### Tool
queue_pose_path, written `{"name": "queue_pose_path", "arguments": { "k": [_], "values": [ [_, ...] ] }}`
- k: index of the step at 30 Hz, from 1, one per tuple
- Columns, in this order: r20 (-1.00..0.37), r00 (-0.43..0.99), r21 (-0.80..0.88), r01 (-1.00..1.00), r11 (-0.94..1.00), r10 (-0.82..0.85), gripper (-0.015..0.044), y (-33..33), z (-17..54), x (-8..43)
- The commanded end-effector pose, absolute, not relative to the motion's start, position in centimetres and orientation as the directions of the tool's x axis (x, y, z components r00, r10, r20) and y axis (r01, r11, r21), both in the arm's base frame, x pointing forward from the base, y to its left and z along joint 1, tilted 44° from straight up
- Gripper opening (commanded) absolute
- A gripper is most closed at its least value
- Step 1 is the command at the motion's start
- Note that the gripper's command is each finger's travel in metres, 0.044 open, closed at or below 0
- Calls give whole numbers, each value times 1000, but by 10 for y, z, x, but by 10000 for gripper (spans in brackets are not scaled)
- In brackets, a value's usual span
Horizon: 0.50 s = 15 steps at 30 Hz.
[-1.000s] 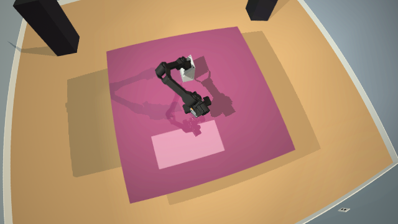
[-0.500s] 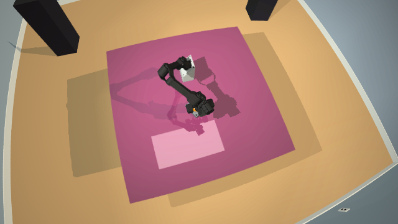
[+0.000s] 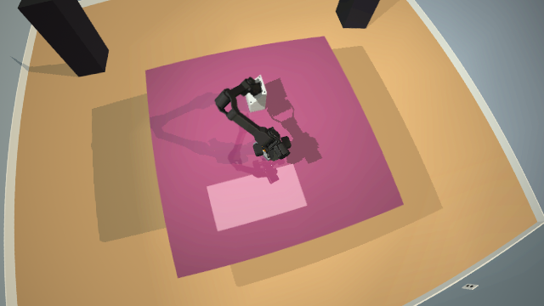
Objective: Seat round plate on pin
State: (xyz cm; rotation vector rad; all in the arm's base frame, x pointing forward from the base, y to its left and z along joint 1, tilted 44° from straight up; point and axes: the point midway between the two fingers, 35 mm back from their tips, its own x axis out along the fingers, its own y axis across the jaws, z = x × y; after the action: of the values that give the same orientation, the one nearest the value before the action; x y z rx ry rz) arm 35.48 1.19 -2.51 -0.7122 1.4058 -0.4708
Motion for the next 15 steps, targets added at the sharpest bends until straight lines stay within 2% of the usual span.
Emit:
{"name": "queue_pose_path", "arguments": {
  "k": [1, 15],
  "values": [
    [-716, 129, -698, -112, 708, -686, 0, 5, -19, 354],
    [-716, 128, -698, -112, 707, -686, 0, -7, -9, 348]
  ]
}}
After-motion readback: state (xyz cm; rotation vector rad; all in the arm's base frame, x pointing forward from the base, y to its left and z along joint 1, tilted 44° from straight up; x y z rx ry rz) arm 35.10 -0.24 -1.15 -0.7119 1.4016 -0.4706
